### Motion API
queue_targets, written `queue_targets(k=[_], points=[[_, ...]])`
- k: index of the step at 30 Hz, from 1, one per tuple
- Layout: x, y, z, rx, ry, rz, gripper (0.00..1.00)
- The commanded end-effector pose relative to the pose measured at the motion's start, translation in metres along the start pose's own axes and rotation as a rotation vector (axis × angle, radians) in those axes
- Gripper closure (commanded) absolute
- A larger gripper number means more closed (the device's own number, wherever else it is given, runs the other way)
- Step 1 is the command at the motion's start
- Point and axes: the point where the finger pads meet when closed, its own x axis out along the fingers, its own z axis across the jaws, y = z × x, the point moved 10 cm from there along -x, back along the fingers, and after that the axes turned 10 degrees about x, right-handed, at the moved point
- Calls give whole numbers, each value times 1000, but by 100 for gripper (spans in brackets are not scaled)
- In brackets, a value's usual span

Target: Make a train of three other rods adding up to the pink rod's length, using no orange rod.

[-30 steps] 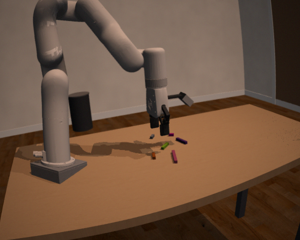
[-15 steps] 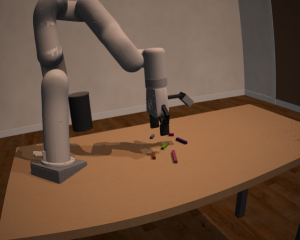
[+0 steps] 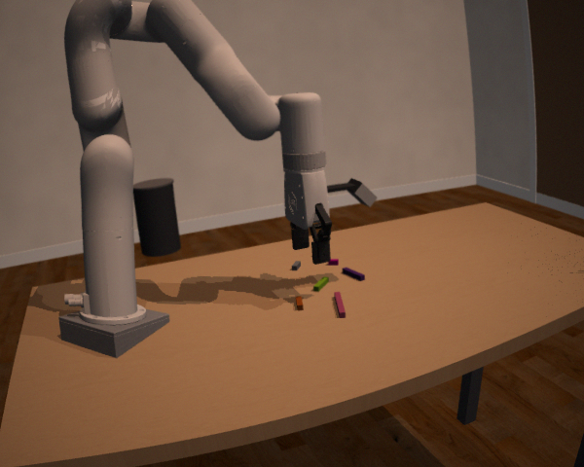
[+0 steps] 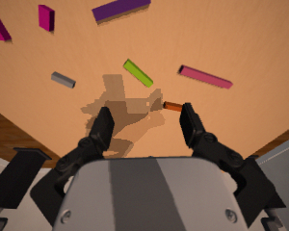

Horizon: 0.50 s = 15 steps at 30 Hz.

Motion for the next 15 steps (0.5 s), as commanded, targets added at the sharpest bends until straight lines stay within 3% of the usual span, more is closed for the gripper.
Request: queue_targets(k=[1, 15], points=[[-1, 2, -2, -31, 0, 3, 0], [-3, 16, -27, -504, 0, 2, 0]])
